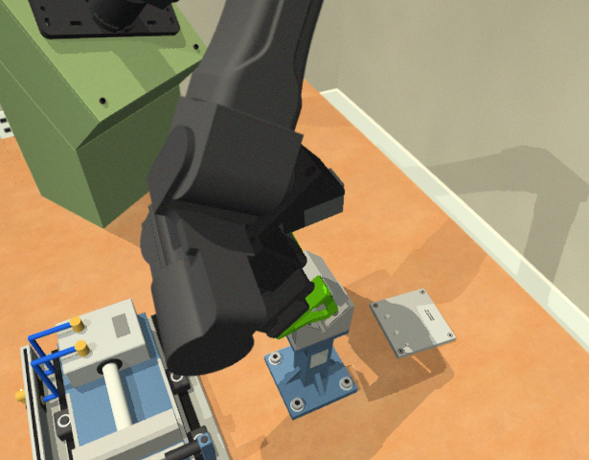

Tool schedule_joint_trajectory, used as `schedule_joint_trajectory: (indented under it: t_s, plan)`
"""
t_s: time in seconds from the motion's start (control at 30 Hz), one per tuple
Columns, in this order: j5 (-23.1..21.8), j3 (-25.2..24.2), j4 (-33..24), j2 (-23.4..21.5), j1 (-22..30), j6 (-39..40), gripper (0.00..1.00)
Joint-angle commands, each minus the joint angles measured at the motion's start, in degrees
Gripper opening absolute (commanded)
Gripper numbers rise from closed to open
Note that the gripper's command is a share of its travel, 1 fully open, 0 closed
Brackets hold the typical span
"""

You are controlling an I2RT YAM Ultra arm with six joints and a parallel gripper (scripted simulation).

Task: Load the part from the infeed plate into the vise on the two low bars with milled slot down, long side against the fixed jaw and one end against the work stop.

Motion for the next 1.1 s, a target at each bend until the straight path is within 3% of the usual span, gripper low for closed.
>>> schedule_joint_trajectory:
  t_s: [0.0, 0.8, 1.07]
  plan:
    - [-2.9, 1.45, -0.97, -1.94, -1.47, -0.41, 0.0]
    - [-2.51, 1.28, -0.8, -2.05, -1.43, -0.3, 0.0]
    - [-1.28, -1.45, 1.21, -2.36, -1.3, 0.77, 0.0]
